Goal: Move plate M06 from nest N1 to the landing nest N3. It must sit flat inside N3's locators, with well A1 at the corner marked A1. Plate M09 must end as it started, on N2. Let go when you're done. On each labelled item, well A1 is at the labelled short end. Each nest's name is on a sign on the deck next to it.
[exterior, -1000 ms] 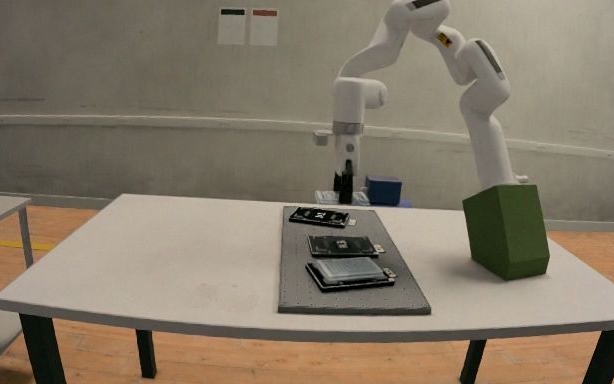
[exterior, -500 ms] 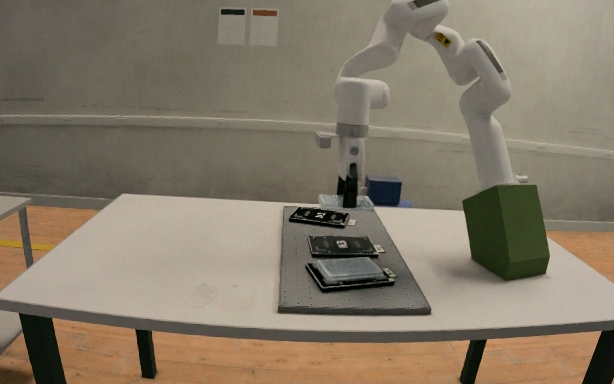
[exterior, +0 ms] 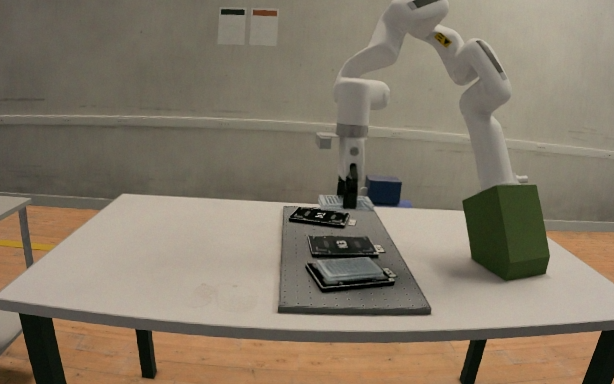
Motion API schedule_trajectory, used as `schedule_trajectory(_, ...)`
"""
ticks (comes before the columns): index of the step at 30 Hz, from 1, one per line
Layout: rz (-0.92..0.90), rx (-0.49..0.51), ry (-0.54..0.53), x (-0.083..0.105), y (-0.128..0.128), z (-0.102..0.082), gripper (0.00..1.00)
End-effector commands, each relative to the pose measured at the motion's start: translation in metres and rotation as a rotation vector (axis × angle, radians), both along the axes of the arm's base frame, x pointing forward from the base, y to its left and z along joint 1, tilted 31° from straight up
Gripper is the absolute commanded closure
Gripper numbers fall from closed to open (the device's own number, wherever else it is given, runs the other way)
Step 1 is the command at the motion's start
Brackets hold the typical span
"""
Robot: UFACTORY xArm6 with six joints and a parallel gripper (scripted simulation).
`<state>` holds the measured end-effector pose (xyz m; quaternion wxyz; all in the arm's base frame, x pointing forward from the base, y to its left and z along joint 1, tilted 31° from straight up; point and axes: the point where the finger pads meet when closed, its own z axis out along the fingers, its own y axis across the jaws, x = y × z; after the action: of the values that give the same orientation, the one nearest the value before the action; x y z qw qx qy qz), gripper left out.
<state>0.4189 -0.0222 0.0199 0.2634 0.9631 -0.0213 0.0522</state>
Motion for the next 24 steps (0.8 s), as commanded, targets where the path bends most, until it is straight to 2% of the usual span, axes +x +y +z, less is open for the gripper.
schedule_trajectory(1, 0.002, 0.002, -0.004, 0.002, -0.001, -0.003, 1.00)
schedule_trajectory(24, 0.002, 0.002, -0.004, 0.005, -0.019, -0.033, 1.00)
